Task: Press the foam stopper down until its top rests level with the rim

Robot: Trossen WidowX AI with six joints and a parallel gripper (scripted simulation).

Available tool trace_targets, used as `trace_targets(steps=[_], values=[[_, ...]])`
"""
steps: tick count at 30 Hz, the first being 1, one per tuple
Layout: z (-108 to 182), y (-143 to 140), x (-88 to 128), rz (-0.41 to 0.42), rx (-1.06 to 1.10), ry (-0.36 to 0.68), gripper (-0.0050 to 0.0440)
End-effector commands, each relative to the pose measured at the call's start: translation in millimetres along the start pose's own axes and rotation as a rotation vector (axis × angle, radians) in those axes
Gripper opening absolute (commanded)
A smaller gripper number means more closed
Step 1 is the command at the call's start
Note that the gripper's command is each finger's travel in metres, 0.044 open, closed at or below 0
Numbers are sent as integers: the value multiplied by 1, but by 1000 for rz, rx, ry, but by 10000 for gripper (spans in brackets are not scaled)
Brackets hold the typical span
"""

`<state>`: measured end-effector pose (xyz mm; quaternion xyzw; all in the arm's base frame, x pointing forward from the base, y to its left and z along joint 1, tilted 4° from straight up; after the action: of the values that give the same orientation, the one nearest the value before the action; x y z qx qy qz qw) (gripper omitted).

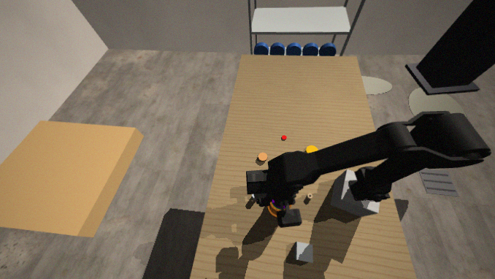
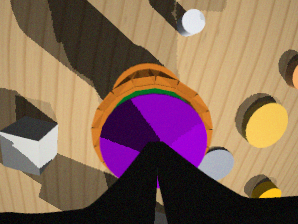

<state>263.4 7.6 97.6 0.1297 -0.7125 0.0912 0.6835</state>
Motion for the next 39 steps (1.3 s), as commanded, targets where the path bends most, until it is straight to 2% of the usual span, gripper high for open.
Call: trace_targets(steps=[1, 39], values=[[-2, 0, 4, 3, -1, -23, 0], [0, 1, -1, 3, -1, -23, 0]])
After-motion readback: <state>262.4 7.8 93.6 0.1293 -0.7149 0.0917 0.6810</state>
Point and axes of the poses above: the point midway between the two fingers, 35 mm back from their tips, its own x axis back along the fingers, its own y axis across the jaws, z = x × y, the point moved 5 cm from there along x, back along the fingers, and after that the axes turned 15 degrees about x, right-handed, at the moved point
